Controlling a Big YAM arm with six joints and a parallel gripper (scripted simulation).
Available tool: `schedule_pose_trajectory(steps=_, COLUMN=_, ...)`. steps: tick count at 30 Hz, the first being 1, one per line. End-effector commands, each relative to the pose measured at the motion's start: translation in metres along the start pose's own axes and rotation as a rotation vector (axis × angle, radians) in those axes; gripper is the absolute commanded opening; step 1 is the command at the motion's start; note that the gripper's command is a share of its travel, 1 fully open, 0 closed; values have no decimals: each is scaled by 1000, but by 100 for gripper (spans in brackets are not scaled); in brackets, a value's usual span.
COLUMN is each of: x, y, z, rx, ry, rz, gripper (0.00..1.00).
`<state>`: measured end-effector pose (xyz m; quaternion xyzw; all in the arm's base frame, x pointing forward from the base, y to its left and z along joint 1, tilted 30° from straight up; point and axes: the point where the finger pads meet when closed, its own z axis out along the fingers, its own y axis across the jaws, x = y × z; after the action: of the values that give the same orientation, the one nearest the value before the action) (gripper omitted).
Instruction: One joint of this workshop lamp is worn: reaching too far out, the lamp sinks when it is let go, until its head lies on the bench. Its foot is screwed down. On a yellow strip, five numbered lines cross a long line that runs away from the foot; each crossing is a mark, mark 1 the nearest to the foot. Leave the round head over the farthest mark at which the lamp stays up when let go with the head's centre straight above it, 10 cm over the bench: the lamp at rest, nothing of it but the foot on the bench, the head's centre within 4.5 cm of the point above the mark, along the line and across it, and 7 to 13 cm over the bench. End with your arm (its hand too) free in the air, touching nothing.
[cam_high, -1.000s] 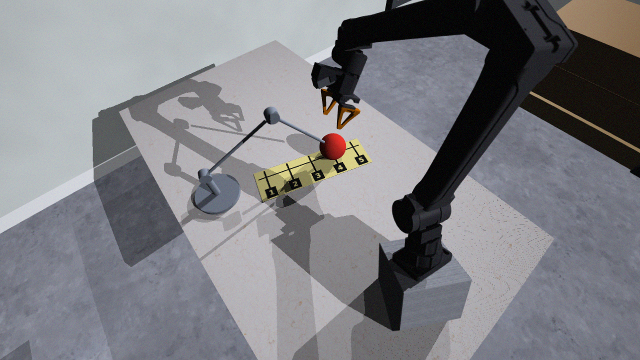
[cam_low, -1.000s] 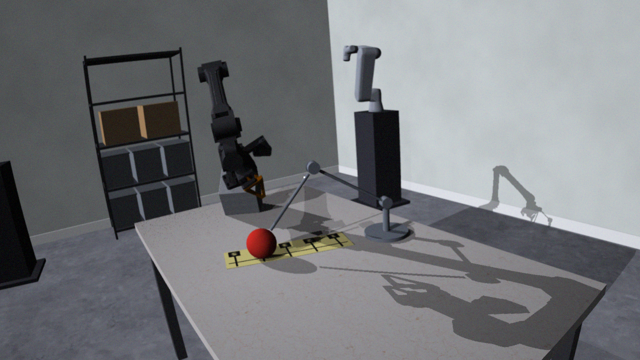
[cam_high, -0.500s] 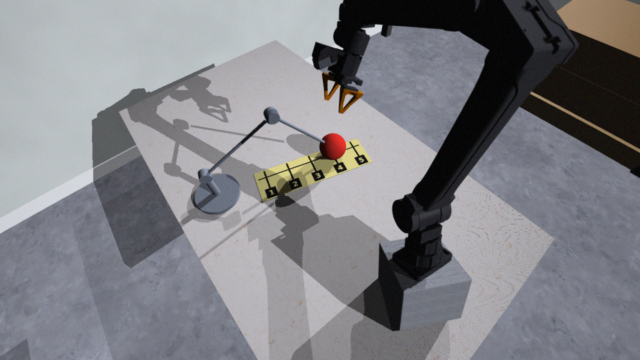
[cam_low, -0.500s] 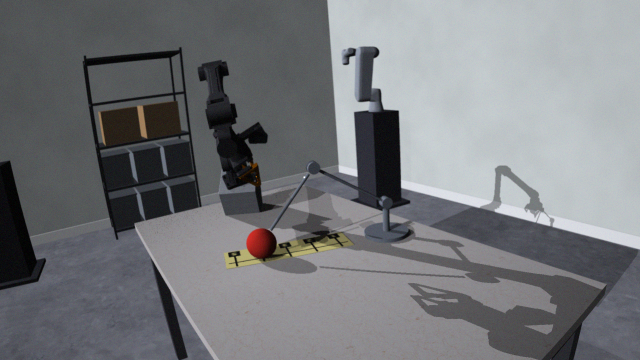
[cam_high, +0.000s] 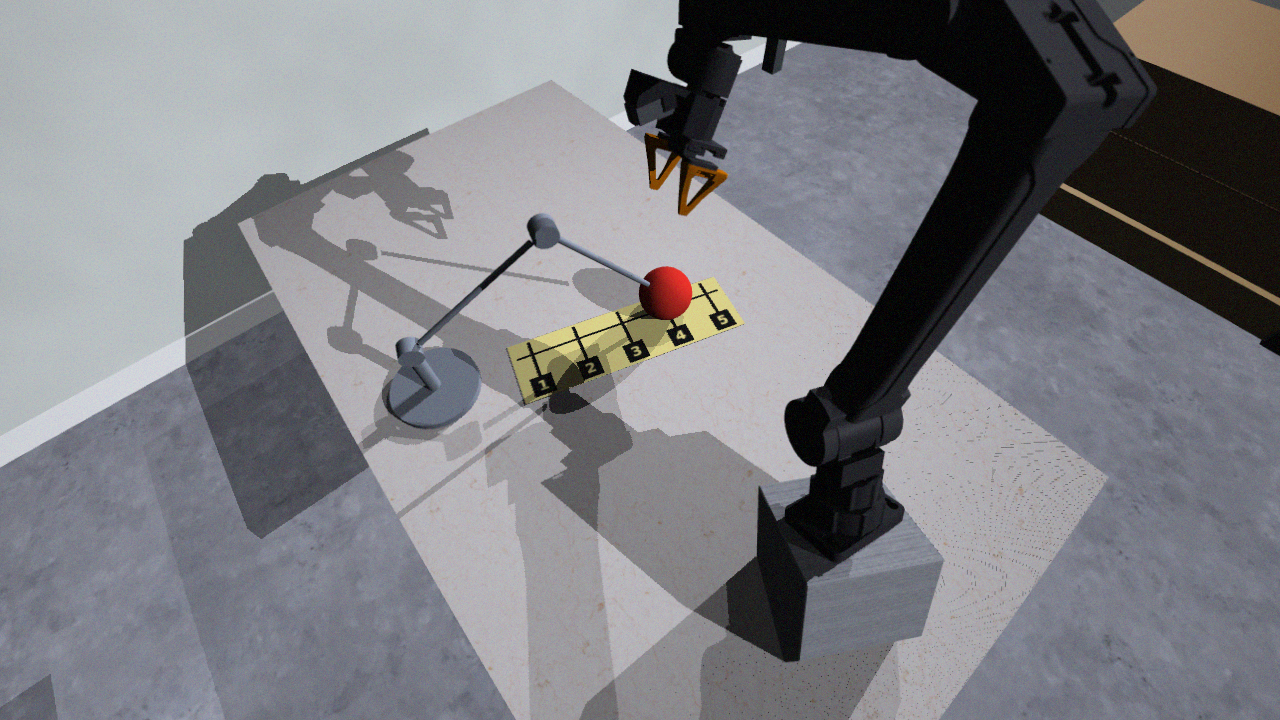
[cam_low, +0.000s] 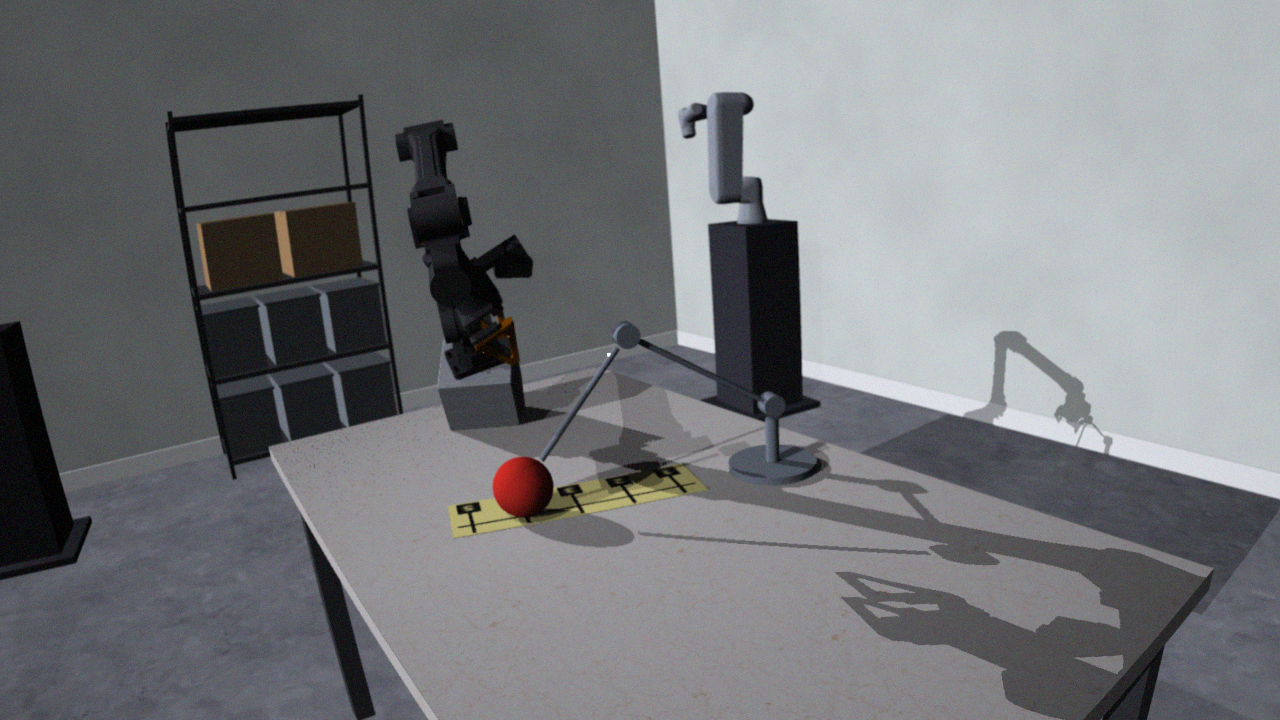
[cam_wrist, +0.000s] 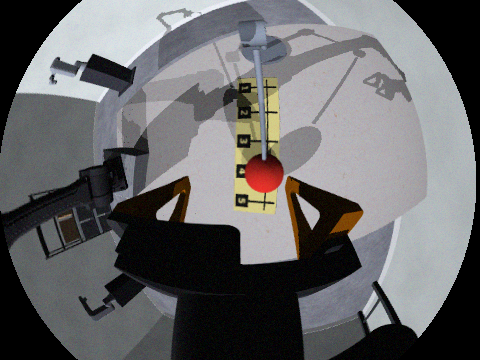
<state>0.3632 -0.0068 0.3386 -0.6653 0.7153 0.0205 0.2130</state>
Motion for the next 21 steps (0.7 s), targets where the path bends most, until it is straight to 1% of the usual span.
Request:
schedule_pose_trajectory(steps=1, x=-1, y=-3, z=-3, rx=10, ry=0, rz=-5, gripper=100)
schedule_pose_trajectory(steps=21, x=-1, y=1, z=-2, rx=4, ry=0, rz=-2, gripper=100)
